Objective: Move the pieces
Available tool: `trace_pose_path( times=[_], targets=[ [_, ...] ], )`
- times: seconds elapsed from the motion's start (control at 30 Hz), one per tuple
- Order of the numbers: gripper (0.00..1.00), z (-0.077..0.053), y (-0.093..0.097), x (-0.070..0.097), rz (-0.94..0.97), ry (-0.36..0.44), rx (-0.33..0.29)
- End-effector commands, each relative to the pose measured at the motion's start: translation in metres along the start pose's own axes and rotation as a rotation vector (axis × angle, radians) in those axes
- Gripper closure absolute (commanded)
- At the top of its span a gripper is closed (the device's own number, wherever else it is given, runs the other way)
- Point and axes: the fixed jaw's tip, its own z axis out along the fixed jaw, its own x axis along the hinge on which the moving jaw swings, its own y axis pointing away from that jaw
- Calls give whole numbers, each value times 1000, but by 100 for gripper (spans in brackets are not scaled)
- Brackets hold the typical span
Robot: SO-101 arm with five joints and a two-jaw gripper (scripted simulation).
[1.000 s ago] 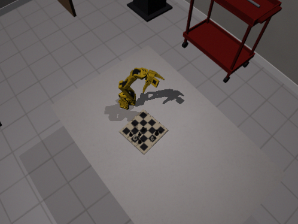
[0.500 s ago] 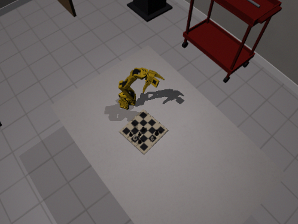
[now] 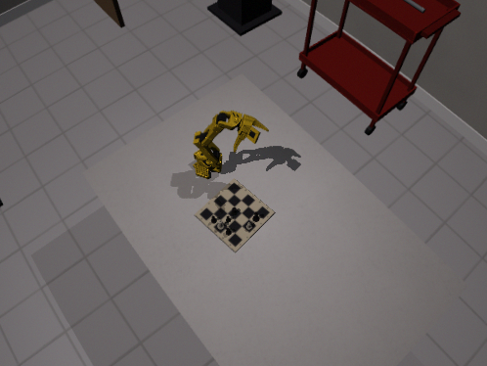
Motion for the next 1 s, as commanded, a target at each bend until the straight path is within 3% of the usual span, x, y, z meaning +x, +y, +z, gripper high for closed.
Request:
trace_pose_path(
  times=[0.0,0.17,0.23,0.33,0.5,0.67,0.7,0.73,0.8,0.97],
  targets=[
    [3,-2,-10,-6,-15,-30,38],
    [7,-4,-34,-19,-50,-87,141],
    [7,-4,-34,-19,-50,-87,141],
    [12,-7,-55,-29,-75,-124,236],
    [15,-11,-72,-35,-91,-147,310],
    [20,-20,-99,-42,-110,-176,434],
    [20,-20,-99,-42,-110,-176,434],
    [22,-23,-109,-44,-114,-183,478],
    [22,-23,-109,-44,-114,-183,478],
    [28,-37,-138,-47,-120,-194,611]
  ],
)
